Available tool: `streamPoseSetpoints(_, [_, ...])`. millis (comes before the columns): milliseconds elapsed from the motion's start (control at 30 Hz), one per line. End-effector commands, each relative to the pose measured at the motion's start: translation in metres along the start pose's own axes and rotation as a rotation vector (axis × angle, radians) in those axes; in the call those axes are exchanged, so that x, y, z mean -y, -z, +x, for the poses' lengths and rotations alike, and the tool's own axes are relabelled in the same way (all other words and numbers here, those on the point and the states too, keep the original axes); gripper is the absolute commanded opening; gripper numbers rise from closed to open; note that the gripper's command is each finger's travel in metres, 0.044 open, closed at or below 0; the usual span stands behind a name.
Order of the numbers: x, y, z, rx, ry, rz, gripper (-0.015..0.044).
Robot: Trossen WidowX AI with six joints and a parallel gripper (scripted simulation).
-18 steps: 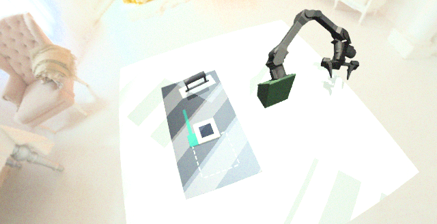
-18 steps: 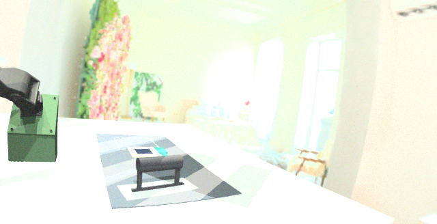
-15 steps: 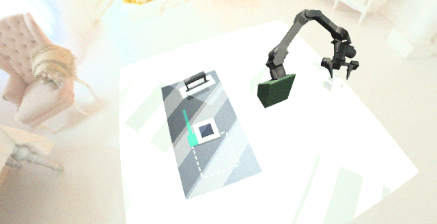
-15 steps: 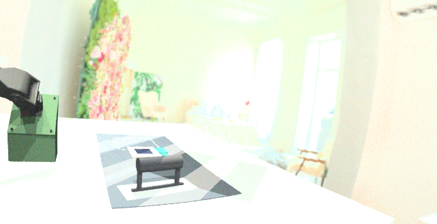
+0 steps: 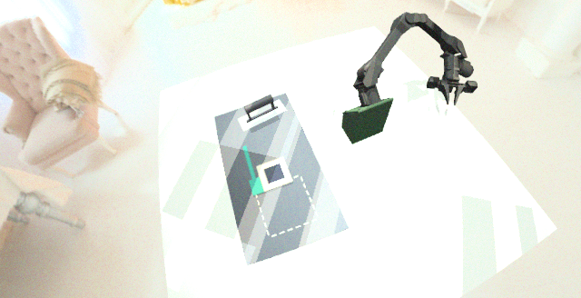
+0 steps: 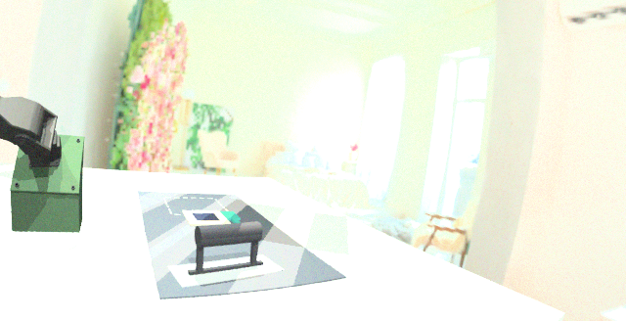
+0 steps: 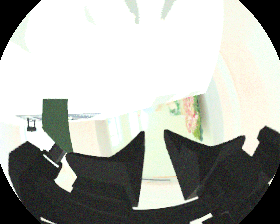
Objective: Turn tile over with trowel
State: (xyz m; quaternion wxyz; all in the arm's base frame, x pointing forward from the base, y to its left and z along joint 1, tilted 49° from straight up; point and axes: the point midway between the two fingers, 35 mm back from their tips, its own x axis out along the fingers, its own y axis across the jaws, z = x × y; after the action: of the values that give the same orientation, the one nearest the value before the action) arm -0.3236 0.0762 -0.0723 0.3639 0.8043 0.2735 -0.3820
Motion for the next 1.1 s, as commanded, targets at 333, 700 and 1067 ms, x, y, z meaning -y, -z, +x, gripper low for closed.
streamPoseSetpoints(333, [0.0, 0.0001, 0.0, 0.0, 0.0, 0.0, 0.0])
streamPoseSetpoints(700, [0.0001, 0.0003, 0.0001, 0.0, 0.0, 0.001, 0.0026])
streamPoseSetpoints(1067, [0.0002, 0.0004, 0.0001, 0.001, -0.001, 0.001, 0.01])
